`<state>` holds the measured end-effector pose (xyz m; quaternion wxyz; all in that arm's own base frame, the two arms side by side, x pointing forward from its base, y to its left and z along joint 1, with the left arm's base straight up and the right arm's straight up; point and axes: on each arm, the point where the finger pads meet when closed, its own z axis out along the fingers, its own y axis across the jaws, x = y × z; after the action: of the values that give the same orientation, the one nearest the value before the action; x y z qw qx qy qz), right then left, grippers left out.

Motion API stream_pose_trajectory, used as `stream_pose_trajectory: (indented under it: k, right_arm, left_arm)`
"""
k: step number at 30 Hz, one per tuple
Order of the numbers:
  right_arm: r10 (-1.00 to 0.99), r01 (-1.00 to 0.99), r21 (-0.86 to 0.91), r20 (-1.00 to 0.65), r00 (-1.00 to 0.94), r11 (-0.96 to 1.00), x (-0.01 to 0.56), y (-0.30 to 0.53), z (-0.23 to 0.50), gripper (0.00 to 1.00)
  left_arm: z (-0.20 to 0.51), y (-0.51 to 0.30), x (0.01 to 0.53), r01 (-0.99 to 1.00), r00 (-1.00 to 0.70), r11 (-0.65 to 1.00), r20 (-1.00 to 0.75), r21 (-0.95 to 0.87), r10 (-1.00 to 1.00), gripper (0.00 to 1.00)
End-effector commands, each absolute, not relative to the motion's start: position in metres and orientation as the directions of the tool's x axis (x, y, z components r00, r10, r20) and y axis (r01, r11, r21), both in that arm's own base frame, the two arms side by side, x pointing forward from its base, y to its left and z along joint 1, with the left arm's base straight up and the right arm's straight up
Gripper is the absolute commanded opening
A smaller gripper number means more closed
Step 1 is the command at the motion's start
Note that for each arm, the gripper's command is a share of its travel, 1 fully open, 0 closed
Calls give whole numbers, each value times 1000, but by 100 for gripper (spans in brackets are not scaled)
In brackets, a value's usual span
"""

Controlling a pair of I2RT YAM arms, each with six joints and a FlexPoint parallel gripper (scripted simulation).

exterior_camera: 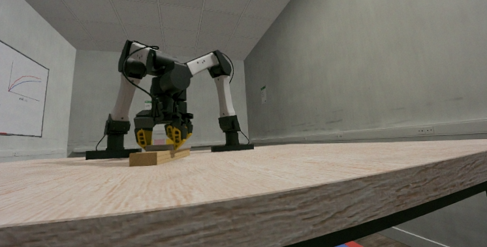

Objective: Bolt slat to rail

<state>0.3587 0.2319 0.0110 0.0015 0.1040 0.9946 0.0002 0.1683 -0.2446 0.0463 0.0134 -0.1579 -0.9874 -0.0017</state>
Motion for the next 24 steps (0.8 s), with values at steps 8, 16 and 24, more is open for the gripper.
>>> stream_pose_trajectory:
  k: [8, 16, 24]
  right_arm:
    - [209, 209, 15, -18, -978, 978, 362, 233, 18, 67]
    - [209, 209, 15, -18, -978, 978, 362, 233, 18, 67]
    - [209, 209, 15, -18, -978, 978, 362, 233, 18, 67]
  left_arm:
    - [64, -250, 176, -271, -962, 962, -19, -24, -272, 36]
    - [64, -250, 176, -271, -962, 962, -19, -24, -272, 36]
    - [64, -250, 175, -271, -962, 962, -17, -24, -272, 36]
